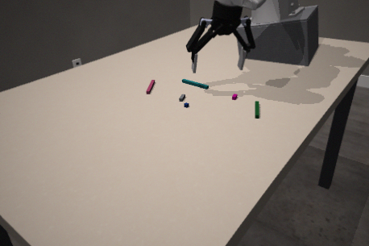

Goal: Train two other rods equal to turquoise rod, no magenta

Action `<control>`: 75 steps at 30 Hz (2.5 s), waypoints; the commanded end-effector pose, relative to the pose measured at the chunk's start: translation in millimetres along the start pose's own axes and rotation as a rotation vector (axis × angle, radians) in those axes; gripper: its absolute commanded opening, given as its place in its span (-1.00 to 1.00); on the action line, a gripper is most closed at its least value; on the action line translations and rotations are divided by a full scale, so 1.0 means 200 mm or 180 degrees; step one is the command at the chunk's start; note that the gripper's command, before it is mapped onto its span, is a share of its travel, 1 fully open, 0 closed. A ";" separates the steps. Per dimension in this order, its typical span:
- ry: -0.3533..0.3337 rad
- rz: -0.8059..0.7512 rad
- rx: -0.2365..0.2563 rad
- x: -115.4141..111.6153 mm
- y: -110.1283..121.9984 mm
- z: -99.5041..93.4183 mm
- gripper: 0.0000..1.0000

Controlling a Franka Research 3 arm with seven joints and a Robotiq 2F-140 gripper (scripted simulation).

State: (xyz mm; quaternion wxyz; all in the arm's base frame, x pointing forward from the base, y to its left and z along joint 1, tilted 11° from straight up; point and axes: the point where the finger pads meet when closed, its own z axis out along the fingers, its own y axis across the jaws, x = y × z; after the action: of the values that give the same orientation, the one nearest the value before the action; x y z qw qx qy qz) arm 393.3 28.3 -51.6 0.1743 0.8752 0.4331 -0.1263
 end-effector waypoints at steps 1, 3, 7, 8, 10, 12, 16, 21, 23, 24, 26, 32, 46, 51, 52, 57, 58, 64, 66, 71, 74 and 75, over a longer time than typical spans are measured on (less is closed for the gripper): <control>0.0054 -0.0065 -0.0006 0.02 0.00 -0.01 1.00; 0.0054 -0.0065 -0.0006 0.02 0.00 -0.01 1.00; 0.0054 -0.0065 -0.0006 0.02 0.00 -0.01 1.00; 0.0224 -0.0004 0.0056 -0.02 0.02 0.01 1.00; 0.0224 -0.0004 0.0056 -0.02 0.02 0.01 1.00; 0.0224 -0.0004 0.0056 -0.02 0.02 0.01 1.00; 0.0224 -0.0004 0.0056 -0.02 0.02 0.01 1.00; 0.0224 -0.0004 0.0056 -0.02 0.02 0.01 1.00; 0.0224 -0.0004 0.0056 -0.02 0.02 0.01 1.00; 0.0376 0.0054 0.0104 -0.05 0.03 0.02 1.00; 0.0376 0.0054 0.0104 -0.05 0.03 0.02 1.00; 0.0376 0.0054 0.0104 -0.05 0.03 0.02 1.00; 0.0508 0.0106 0.0139 -0.08 0.04 0.02 1.00; 0.0508 0.0106 0.0139 -0.08 0.04 0.02 1.00; 0.0508 0.0106 0.0139 -0.08 0.04 0.02 1.00; 0.0617 0.0151 0.0164 -0.10 0.04 0.02 1.00; 0.0617 0.0151 0.0164 -0.10 0.04 0.02 1.00; 0.0617 0.0151 0.0164 -0.10 0.04 0.02 1.00; 0.0703 0.0188 0.0181 -0.12 0.05 0.02 1.00; 0.0703 0.0188 0.0181 -0.12 0.05 0.02 1.00; 0.0806 0.0233 0.0199 -0.14 0.05 0.02 1.00; 0.0829 0.0243 0.0202 -0.14 0.05 0.02 1.00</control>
State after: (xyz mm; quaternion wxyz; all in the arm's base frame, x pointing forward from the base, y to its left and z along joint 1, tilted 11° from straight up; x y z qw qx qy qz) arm 382.3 0.9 -44.8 0.1016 0.9054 0.4108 -0.0348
